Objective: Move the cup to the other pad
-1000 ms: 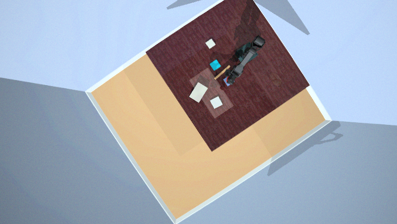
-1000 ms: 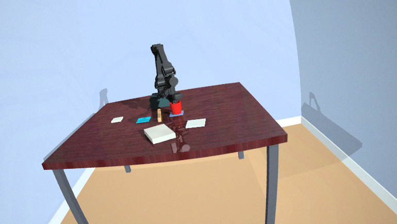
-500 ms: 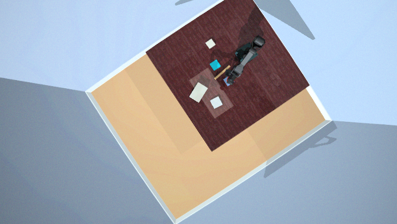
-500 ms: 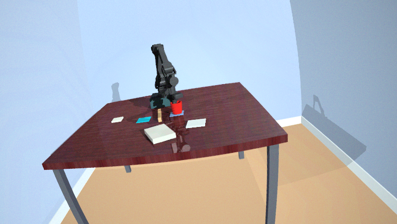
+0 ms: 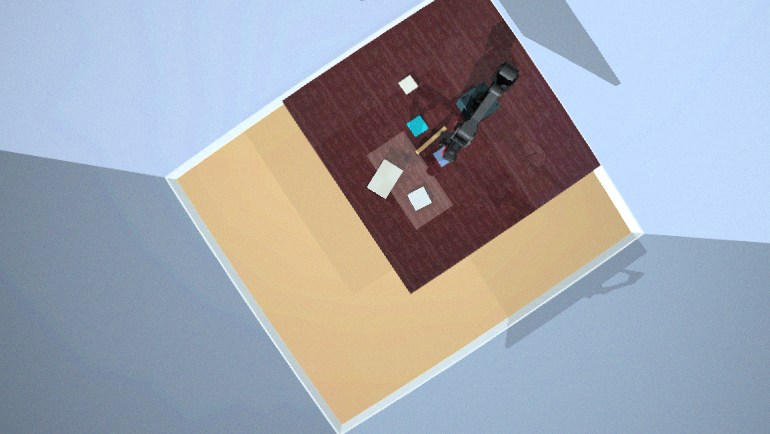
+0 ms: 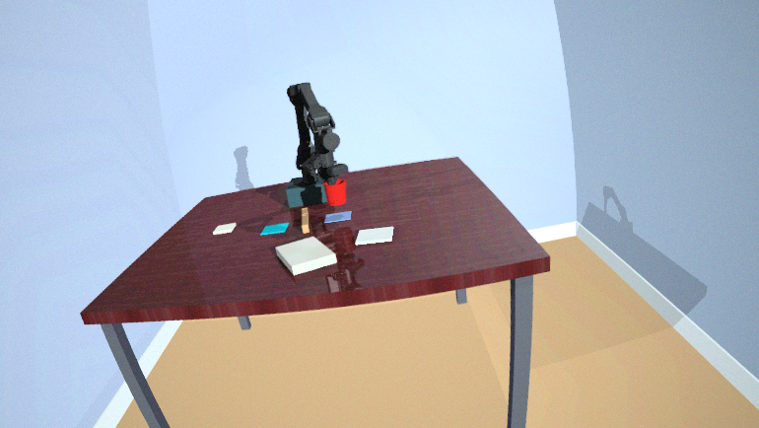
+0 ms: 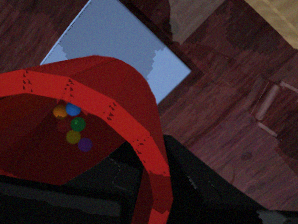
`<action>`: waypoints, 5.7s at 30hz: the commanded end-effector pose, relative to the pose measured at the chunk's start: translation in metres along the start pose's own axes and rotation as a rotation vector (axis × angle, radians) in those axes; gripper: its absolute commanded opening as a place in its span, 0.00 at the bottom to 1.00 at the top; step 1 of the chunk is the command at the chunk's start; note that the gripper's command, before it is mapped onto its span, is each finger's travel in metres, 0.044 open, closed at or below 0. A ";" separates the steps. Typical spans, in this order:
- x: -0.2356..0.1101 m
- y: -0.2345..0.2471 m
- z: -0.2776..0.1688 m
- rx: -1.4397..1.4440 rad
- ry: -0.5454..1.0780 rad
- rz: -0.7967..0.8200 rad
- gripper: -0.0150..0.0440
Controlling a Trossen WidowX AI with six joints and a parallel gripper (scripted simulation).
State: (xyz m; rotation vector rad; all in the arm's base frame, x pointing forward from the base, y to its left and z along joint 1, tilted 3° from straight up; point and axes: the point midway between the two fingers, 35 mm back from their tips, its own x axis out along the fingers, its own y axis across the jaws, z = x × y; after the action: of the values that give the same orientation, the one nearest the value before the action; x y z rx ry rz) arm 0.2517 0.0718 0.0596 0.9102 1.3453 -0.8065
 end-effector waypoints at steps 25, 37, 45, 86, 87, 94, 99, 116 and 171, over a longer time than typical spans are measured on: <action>-0.004 -0.002 0.001 0.001 -0.001 0.001 0.25; -0.005 -0.010 0.021 0.003 -0.007 0.001 0.25; -0.005 -0.016 0.034 0.004 -0.009 0.001 0.25; -0.007 -0.046 0.103 0.004 -0.017 -0.001 0.25; -0.007 -0.047 0.105 0.004 -0.018 -0.001 0.25; -0.008 -0.052 0.117 0.004 -0.019 -0.002 0.25; -0.008 -0.056 0.126 0.004 -0.020 -0.002 0.25; -0.010 -0.071 0.156 0.004 -0.022 -0.004 0.25; 0.036 -0.097 0.208 0.004 -0.027 -0.006 0.25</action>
State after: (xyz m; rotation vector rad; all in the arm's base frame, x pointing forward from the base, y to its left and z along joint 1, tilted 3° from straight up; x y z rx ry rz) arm 0.2595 -0.1572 0.0209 0.8946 1.3234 -0.8323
